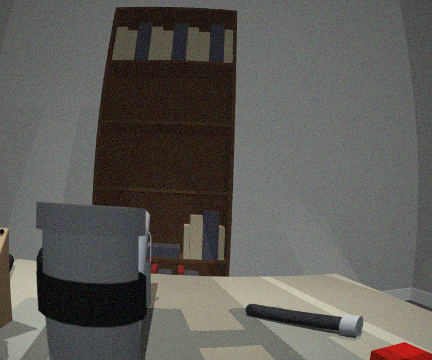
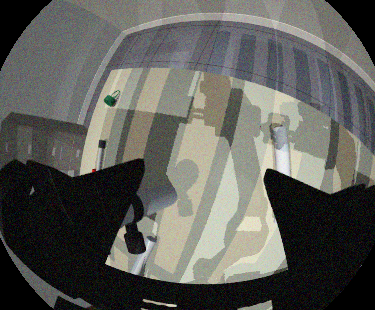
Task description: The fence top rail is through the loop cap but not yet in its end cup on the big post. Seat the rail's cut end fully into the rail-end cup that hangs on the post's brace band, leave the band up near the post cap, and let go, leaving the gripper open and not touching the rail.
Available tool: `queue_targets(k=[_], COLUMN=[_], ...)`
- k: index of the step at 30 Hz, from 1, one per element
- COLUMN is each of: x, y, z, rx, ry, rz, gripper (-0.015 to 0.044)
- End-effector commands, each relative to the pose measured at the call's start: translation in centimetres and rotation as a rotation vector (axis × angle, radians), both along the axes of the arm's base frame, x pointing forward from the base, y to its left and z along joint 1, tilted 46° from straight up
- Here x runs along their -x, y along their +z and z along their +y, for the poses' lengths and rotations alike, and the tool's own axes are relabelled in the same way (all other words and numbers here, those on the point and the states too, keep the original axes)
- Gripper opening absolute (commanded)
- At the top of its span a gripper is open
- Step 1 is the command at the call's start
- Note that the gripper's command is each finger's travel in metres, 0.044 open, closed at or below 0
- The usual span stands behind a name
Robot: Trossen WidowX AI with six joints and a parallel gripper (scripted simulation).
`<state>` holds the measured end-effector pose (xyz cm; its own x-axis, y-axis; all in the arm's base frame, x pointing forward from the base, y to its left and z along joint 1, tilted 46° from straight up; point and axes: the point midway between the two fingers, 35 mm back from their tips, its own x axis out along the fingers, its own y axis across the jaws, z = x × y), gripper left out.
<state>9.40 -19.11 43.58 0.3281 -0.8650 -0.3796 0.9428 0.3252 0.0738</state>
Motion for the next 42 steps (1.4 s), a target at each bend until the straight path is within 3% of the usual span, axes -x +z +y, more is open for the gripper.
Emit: queue_targets(k=[1,11,17,24,31,38,42], x=[-4.5,-16.7,-19.8,-20.6,-18.3,-17.6,-17.6], y=[-1.9,-8.5,-13.9,-21.6,-28.2,-29.1,-28.3], z=[-0.2,5.3,10.2,16.3,22.9,24.0,22.8], rx=[-0.057,-0.16,-0.177,-0.128,0.154,0.24,0.256], ry=[0.119,0.442,0.542,0.564,0.602,0.623,0.696], rz=[0.034,0.186,0.377,0.652,0.911,0.956,1.094], gripper=[0.044,0.044,0.044,0.044,0.044,0.044,0.044])
